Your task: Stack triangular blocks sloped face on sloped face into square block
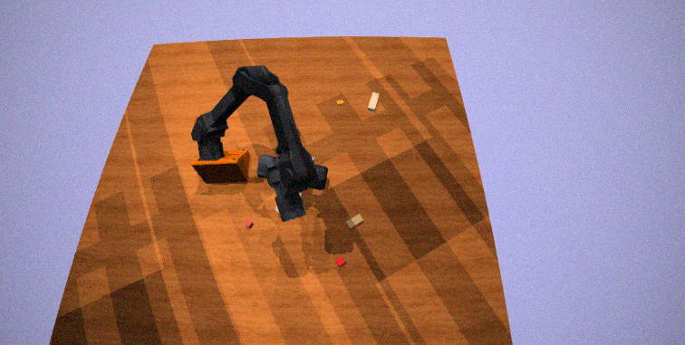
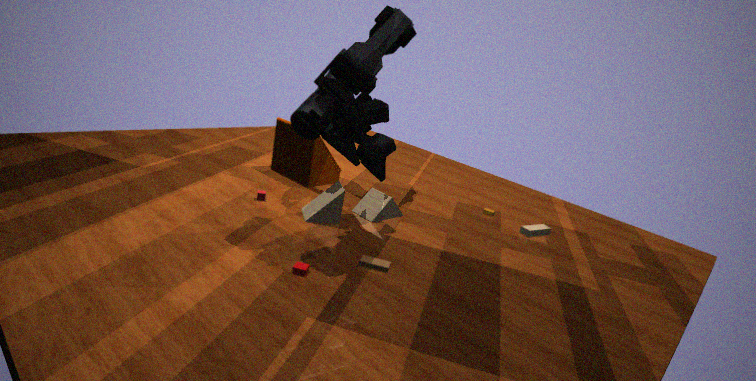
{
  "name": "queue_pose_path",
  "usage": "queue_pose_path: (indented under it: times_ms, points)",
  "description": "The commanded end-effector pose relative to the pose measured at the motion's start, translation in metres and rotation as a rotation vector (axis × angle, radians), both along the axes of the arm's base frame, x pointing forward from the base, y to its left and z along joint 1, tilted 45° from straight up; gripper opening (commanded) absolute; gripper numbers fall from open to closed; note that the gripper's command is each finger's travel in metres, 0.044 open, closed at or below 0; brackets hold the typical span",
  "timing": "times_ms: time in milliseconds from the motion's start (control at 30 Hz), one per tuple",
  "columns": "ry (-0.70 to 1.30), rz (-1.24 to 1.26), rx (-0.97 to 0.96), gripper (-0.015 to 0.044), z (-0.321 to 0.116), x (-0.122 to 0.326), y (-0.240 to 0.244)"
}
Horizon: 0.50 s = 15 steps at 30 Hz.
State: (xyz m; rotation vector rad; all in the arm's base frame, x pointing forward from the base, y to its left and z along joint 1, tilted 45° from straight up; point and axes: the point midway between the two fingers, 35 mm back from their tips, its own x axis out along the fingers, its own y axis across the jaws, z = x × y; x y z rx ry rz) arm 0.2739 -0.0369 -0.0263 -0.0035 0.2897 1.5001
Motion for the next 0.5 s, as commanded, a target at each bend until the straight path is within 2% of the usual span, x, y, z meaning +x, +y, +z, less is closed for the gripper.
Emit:
queue_pose_path:
  times_ms: [0,233,467]
  points:
    - [-0.135,0.031,-0.002,0.044,-0.007,-0.002,-0.004]
    - [-0.134,0.032,-0.002,0.044,-0.007,-0.001,-0.002]
    - [-0.126,0.07,-0.001,0.044,-0.018,0.003,0.047]
